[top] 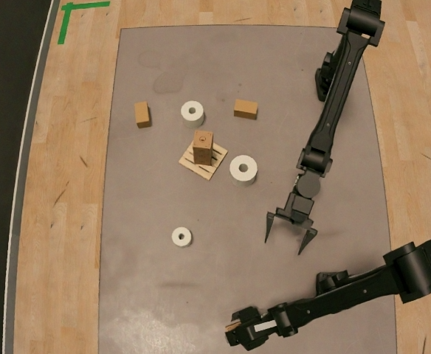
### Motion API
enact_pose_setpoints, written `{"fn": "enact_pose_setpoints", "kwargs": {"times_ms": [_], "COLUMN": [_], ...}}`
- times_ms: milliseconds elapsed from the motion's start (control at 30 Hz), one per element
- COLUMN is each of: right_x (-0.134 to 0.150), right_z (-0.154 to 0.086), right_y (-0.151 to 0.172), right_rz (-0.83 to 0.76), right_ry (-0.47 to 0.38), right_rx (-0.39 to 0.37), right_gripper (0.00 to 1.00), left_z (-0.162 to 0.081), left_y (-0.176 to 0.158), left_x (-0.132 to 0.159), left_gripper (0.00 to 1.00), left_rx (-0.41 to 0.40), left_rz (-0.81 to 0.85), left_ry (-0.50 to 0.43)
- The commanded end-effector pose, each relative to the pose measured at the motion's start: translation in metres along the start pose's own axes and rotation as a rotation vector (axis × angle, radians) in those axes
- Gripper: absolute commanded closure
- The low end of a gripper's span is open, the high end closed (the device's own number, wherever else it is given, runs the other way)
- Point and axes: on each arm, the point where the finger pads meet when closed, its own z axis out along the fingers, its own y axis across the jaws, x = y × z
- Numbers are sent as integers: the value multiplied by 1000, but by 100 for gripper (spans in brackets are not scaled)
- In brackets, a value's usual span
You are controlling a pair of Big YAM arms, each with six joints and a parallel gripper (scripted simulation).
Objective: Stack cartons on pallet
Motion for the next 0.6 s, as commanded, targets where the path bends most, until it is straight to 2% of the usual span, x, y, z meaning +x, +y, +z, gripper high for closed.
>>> {"fn": "enact_pose_setpoints", "kwargs": {"times_ms": [0,300,333,400,433,500,533,567], "right_x": [-29,-29,-29,-29,-29,-29,-29,-29], "right_z": [1,1,1,1,1,1,1,1], "right_y": [0,0,0,0,0,0,0,0], "right_rz": [-3,-3,-3,-3,-3,-3,-3,-3], "right_ry": [-58,-58,-58,-58,-58,-58,-58,-58], "right_rx": [-1,-1,-1,-1,-1,-1,-1,-1], "right_gripper": [0,0,0,0,0,0,0,0], "left_z": [7,7,7,7,6,6,6,4], "left_y": [4,4,4,4,3,3,3,3], "left_x": [-29,-29,-29,-29,-16,-16,-16,-13], "left_gripper": [21,21,29,29,34,34,38,38], "left_rx": [-4,-4,-4,-4,-3,-3,-3,-3], "left_rz": [-22,-22,-22,-22,-22,-21,-21,-20], "left_ry": [-49,-49,-49,-49,-35,-35,-35,-30]}}
